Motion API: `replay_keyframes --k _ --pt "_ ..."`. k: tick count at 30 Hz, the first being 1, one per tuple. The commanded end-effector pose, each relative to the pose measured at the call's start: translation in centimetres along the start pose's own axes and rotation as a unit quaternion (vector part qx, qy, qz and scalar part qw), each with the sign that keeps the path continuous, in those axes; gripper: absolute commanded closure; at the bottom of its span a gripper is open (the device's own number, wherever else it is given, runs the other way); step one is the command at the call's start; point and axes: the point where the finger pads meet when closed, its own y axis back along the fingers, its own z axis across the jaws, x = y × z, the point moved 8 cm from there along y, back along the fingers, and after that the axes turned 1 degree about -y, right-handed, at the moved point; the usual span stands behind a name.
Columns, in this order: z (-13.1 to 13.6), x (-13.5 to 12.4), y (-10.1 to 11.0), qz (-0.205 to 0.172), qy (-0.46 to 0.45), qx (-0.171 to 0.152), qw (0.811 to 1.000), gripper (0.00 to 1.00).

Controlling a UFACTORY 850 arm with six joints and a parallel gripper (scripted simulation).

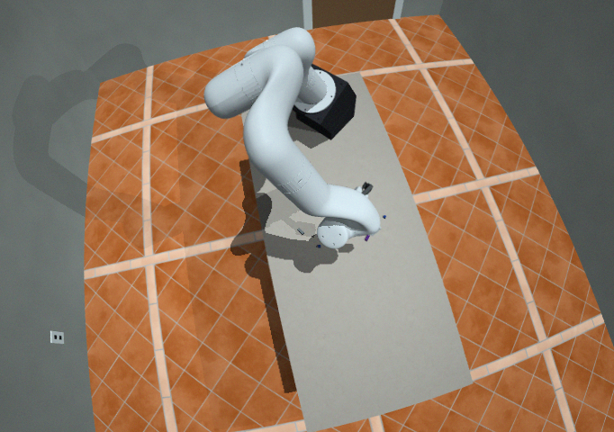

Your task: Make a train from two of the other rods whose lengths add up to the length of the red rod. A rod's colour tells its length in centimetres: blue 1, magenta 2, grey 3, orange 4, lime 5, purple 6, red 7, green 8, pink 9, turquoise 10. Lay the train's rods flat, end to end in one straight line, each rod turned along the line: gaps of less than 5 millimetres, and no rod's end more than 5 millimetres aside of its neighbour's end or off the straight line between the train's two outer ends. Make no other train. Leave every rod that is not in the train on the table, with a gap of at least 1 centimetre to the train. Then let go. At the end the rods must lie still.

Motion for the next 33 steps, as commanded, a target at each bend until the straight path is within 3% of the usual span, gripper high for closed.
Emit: replay_keyframes --k 1,2,4,10,11,13,15,16,17,19,21,33 --pt "0.2 1.2 2.1 0.016 -0.028 -0.030 0.999 0.00" --pt "0.2 1.2 2.1 0.016 -0.028 -0.030 0.999 0.00" --pt "0.2 2.5 5.4 0.051 -0.066 -0.062 0.995 0.00" --pt "0.2 3.5 8.6 0.087 -0.102 -0.088 0.987 0.00" --pt "0.1 4.0 10.2 0.106 -0.120 -0.099 0.982 0.00" --pt "0.1 4.2 10.9 0.114 -0.127 -0.103 0.980 0.00" --pt "-0.1 4.8 13.1 0.140 -0.150 -0.116 0.972 0.00" --pt "-0.1 4.8 13.3 0.142 -0.151 -0.116 0.971 0.00" --pt "0.3 4.9 13.2 0.141 -0.143 -0.140 0.970 0.00" --pt "0.3 4.9 13.2 0.141 -0.143 -0.140 0.970 0.00" --pt "1.4 4.6 10.9 0.111 -0.095 -0.186 0.972 0.00" --pt "3.4 4.1 6.4 0.048 0.018 -0.271 0.961 0.00"
